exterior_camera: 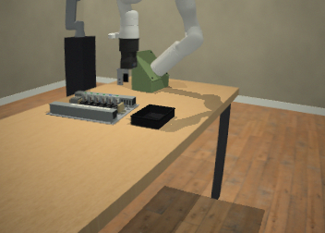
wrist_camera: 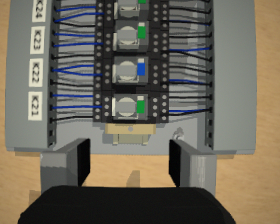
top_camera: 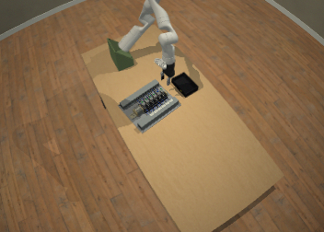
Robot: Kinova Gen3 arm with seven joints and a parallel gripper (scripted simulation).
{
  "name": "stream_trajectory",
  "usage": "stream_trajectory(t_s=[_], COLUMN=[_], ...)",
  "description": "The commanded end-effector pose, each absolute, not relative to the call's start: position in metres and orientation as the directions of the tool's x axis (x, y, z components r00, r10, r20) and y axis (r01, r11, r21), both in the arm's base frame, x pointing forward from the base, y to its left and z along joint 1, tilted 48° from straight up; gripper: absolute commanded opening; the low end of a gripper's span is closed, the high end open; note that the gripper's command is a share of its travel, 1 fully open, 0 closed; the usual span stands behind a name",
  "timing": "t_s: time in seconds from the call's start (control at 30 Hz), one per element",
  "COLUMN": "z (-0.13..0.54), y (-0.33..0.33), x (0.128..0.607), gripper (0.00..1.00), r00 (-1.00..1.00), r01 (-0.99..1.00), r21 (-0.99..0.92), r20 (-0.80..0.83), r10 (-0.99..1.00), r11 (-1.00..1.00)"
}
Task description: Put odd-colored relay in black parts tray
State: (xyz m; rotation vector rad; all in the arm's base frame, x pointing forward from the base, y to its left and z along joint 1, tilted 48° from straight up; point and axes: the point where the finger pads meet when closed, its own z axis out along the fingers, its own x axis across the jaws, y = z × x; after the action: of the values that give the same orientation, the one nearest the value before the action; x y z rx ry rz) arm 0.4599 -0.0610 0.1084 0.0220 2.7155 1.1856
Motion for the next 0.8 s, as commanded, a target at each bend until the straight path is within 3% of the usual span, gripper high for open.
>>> stream_trajectory(t_s=[0.0, 0.77], z=[0.109, 0.059], y=[-0.062, -0.098], x=[0.46, 0.465], gripper=[0.98, 0.98], r00=[-0.984, -0.984], r01=[-0.057, -0.057], r21=[0.728, 0.728], r20=[-0.158, -0.158], r10=[0.086, 0.086], r11=[0.683, 0.683])
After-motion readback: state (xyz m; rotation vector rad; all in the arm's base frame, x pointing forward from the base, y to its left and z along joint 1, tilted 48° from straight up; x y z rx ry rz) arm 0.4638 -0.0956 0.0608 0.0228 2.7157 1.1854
